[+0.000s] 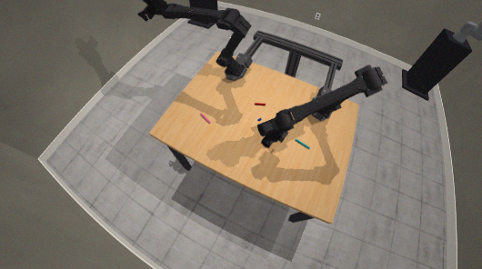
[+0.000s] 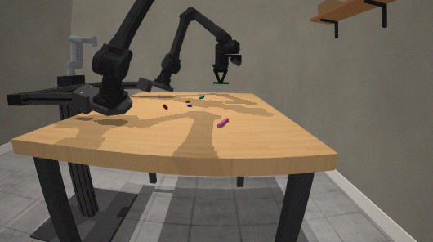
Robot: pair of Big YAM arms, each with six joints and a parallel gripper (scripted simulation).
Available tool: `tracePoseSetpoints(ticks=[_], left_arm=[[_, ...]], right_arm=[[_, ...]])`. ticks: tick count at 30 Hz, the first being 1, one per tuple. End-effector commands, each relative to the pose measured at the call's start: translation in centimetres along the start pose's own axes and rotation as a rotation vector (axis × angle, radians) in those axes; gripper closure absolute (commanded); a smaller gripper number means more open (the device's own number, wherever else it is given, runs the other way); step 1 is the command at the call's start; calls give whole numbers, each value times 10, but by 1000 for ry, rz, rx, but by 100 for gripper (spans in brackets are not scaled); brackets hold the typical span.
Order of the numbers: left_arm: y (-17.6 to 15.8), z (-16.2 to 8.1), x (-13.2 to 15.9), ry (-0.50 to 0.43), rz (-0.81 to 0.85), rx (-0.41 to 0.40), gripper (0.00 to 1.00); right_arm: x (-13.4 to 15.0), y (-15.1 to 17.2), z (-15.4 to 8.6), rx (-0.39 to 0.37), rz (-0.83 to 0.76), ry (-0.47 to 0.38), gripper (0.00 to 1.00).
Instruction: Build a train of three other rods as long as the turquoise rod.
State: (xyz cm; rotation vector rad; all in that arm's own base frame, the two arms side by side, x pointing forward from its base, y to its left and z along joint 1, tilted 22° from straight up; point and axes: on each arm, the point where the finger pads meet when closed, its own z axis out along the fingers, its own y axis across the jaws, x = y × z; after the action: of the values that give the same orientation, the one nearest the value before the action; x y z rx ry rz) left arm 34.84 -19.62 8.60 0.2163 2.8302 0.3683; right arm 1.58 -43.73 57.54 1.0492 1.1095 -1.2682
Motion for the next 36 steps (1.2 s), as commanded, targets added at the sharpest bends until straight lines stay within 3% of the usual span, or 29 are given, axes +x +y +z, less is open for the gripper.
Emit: tracePoseSetpoints(ticks=[1, 11, 12, 17, 24, 28, 30, 36], left_arm=[[-7, -9, -2, 2, -3, -2, 96], [-9, -5, -1, 9, 2, -5, 96], [-17, -12, -10, -8, -3, 6, 96], [-84, -15, 8, -2, 57, 15, 96], [-177, -18, 54, -3, 144, 14, 96], [-172, -13, 48, 3, 120, 4, 96], [-170, -27, 42, -20, 107, 29, 96], [-176, -23, 50, -13, 127, 24, 96]], right_arm=[[-46, -10, 3, 23, 12, -87, 0], [-46, -10, 3, 23, 12, -87, 0], [-46, -10, 3, 23, 12, -87, 0], [-46, -10, 3, 23, 12, -87, 0], [-46, -10, 3, 23, 12, -87, 0], [-46, -10, 3, 23, 12, -87, 0], [-46, -10, 3, 23, 12, -87, 0], [-46, -10, 3, 23, 12, -87, 0]])
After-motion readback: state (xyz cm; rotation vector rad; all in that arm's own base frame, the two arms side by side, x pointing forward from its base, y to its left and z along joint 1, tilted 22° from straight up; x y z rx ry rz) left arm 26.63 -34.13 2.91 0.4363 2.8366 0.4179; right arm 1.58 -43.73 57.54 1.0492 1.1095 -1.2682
